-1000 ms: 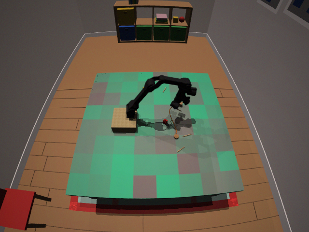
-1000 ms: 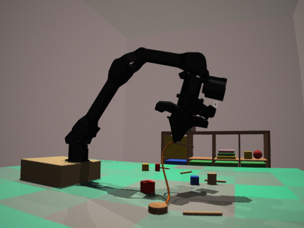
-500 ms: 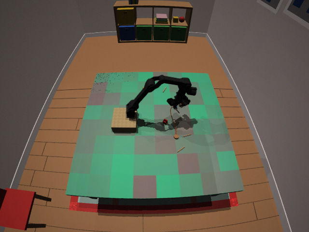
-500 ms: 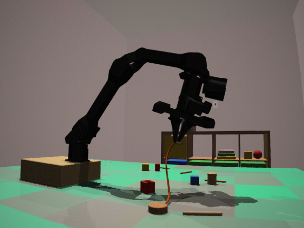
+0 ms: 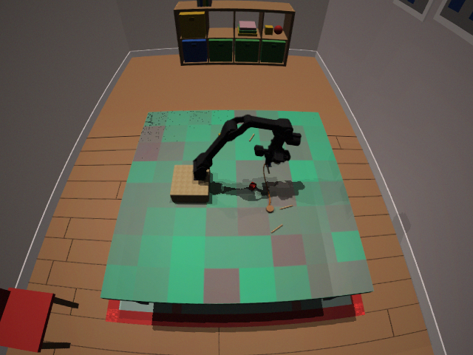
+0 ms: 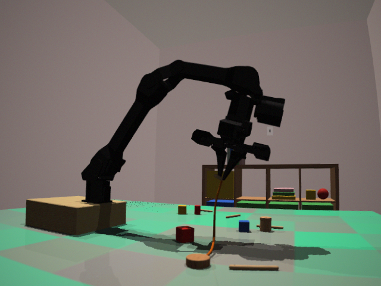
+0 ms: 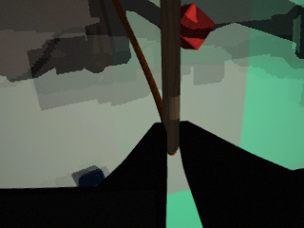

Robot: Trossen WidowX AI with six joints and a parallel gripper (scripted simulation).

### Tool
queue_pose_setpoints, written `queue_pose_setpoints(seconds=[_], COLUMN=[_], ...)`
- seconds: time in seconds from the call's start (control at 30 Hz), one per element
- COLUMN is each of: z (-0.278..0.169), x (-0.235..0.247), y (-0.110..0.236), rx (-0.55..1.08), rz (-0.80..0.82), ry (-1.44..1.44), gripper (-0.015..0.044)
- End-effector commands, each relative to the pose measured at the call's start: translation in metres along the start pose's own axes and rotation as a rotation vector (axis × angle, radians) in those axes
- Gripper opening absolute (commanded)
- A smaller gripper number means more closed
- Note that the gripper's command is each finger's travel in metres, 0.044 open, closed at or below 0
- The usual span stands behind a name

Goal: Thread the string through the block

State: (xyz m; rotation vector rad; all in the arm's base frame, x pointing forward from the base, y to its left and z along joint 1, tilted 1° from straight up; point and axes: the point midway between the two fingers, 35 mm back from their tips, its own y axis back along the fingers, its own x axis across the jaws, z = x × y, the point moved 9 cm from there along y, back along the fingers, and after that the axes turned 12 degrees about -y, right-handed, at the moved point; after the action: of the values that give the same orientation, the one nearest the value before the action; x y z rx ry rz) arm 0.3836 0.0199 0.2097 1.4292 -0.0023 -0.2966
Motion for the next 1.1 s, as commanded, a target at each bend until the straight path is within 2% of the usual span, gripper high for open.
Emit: queue_pose_setpoints(seconds=[0.0, 0.9, 1.07], z=[-0.0003, -0.0027, -0.0028], x=[0.0001, 0.0008, 0.0009], y=[0.0001, 0.0006, 0.0007], rx=[-0.006, -0.018, -0.018], rz=[0.001, 0.02, 0.021], ry=[-0.131, -1.066, -1.118], gripper=[0.0, 0.0, 0.0])
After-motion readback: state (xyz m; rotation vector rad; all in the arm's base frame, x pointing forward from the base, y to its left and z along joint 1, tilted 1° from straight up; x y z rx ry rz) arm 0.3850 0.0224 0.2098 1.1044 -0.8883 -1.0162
